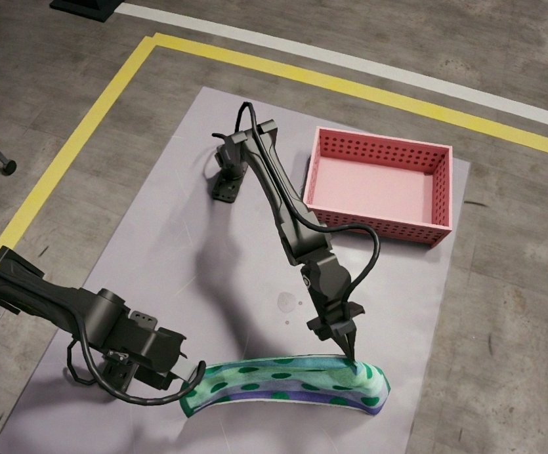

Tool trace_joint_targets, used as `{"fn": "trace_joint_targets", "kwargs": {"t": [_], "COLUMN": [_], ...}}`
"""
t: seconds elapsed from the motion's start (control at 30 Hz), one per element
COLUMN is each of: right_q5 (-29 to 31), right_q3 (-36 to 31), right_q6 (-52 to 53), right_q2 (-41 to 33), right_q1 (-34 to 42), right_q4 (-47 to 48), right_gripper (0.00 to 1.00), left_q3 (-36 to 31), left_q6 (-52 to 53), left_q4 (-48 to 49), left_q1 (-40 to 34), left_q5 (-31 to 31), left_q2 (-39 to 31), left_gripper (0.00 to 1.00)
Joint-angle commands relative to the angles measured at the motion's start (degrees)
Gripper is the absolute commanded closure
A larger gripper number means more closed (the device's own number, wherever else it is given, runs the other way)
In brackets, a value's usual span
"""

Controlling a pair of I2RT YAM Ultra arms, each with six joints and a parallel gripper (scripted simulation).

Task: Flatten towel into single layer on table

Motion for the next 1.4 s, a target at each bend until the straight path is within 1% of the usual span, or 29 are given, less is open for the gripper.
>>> {"fn": "trace_joint_targets", "kwargs": {"t": [0.0, 0.1, 0.13, 0.2, 0.23, 0.3, 0.33, 0.4, 0.43, 0.5, 0.53, 0.6, 0.63, 0.67, 0.7, 0.77, 0.8, 0.87, 0.9, 0.97, 1.0, 1.07, 1.1, 1.17, 1.2, 1.23, 1.27, 1.33, 1.37], "right_q5": [-0.2, 0.2, 0.0, -0.2, -0.3, -0.1, -0.2, -0.1, -0.2, 0.0, -0.2, -0.2, 0.3, 0.3, -0.2, -0.2, -0.3, -0.1, -0.5, 0.0, -0.5, 0.0, -0.5, -0.5, 0.3, 0.4, -0.1, -0.3, -0.6], "right_q3": [-2.1, 0.2, -4.5, -4.5, -7.2, -7.4, -10.4, -10.6, -13.9, -14.0, -17.5, -17.5, -16.9, -15.2, -21.2, -21.3, -24.9, -25.1, -28.5, -28.8, -32.1, -32.5, -35.6, -35.6, -36.1, -34.4, -39.1, -39.4, -42.0], "right_q6": [-0.7, 0.3, -0.3, 0.0, -0.7, 0.0, -0.7, 0.1, -0.6, 0.0, -0.4, -0.4, 0.3, 0.3, -0.1, 0.0, -0.5, 0.0, -0.7, 0.1, -0.5, 0.2, -0.3, -0.3, 0.4, 0.4, -0.1, 0.1, -0.2], "right_q2": [-1.6, -1.8, -1.9, -1.9, -2.3, -2.3, -2.8, -2.8, -3.3, -3.2, -3.9, -3.9, -3.8, -4.0, -4.4, -4.3, -5.1, -4.7, -5.6, -5.4, -6.1, -5.0, -6.2, -6.2, -4.3, -4.4, -5.0, -4.4, -5.0], "right_q1": [2.7, 3.3, 6.2, 6.5, 9.7, 10.4, 14.0, 14.8, 18.7, 19.5, 23.6, 23.6, 24.7, 24.7, 29.0, 29.5, 33.6, 34.5, 38.4, 39.3, 43.0, 43.7, 47.1, 47.1, 47.8, 47.9, 50.9, 51.1, 53.6], "right_q4": [-0.6, 0.6, 0.5, -0.8, 0.8, 1.0, 1.8, 2.1, 3.4, 3.8, 5.6, 5.6, 6.0, 5.9, 8.4, 8.9, 11.5, 12.3, 15.2, 16.1, 19.3, 20.2, 23.5, 23.5, 24.9, 24.8, 28.4, 29.5, 32.6], "right_gripper": [1.0, 1.0, 1.0, 1.0, 1.0, 1.0, 1.0, 1.0, 1.0, 1.0, 1.0, 1.0, 1.0, 1.0, 1.0, 1.0, 1.0, 1.0, 1.0, 1.0, 1.0, 1.0, 1.0, 1.0, 1.0, 1.0, 1.0, 1.0, 1.0], "left_q3": [-0.7, -0.9, 1.5, 2.1, 1.9, 2.4, 1.5, 1.6, -1.9, -2.5, -6.5, -6.5, -7.8, -8.0, -15.1, -16.3, -22.5, -24.0, -29.7, -30.8, -36.0, -36.9, -41.5, -41.5, -42.4, -42.5, -46.4, -46.9, -50.2], "left_q6": [0.3, 0.3, 0.3, 0.3, 0.2, 0.2, 0.2, 0.2, 0.1, 0.2, 0.1, 0.1, 0.2, 0.2, 0.2, 0.2, 0.1, 0.2, 0.2, 0.2, 0.2, 0.2, 0.2, 0.2, 0.2, 0.2, 0.2, 0.2, 0.1], "left_q4": [-6.1, -6.3, -10.9, -11.8, -16.0, -16.9, -20.1, -20.5, -23.1, -23.0, -22.8, -22.8, -22.1, -22.0, -17.1, -15.8, -12.7, -11.1, -8.1, -6.6, -3.7, -2.4, 0.4, 0.4, 1.7, 1.9, 4.6, 5.3, 7.7], "left_q1": [1.4, 1.5, 1.9, 1.9, 2.3, 2.3, 2.8, 2.8, 3.3, 3.4, 3.9, 3.9, 4.0, 4.0, 4.6, 4.6, 5.2, 5.3, 5.9, 6.0, 6.6, 6.6, 7.2, 7.2, 7.3, 7.3, 7.9, 7.9, 8.4], "left_q5": [0.0, 0.0, 0.1, 0.0, 0.1, 0.0, 0.0, 0.0, 0.0, 0.0, 0.0, 0.0, 0.0, 0.0, -0.1, 0.0, -0.1, -0.1, -0.2, -0.2, -0.2, -0.2, -0.3, -0.3, -0.2, -0.2, -0.2, -0.2, -0.3], "left_q2": [-2.3, -2.5, -2.7, -2.5, -1.7, -0.5, -2.7, -2.6, -2.7, -3.0, -4.2, -4.2, -4.8, -4.9, -7.5, -8.1, -10.2, -10.9, -12.7, -13.2, -14.7, -15.1, -16.3, -16.3, -16.6, -16.7, -17.5, -17.5, -18.2], "left_gripper": [1.0, 1.0, 1.0, 1.0, 1.0, 1.0, 1.0, 1.0, 1.0, 1.0, 1.0, 1.0, 1.0, 1.0, 1.0, 1.0, 1.0, 1.0, 1.0, 1.0, 1.0, 1.0, 1.0, 1.0, 1.0, 1.0, 1.0, 1.0, 1.0]}}
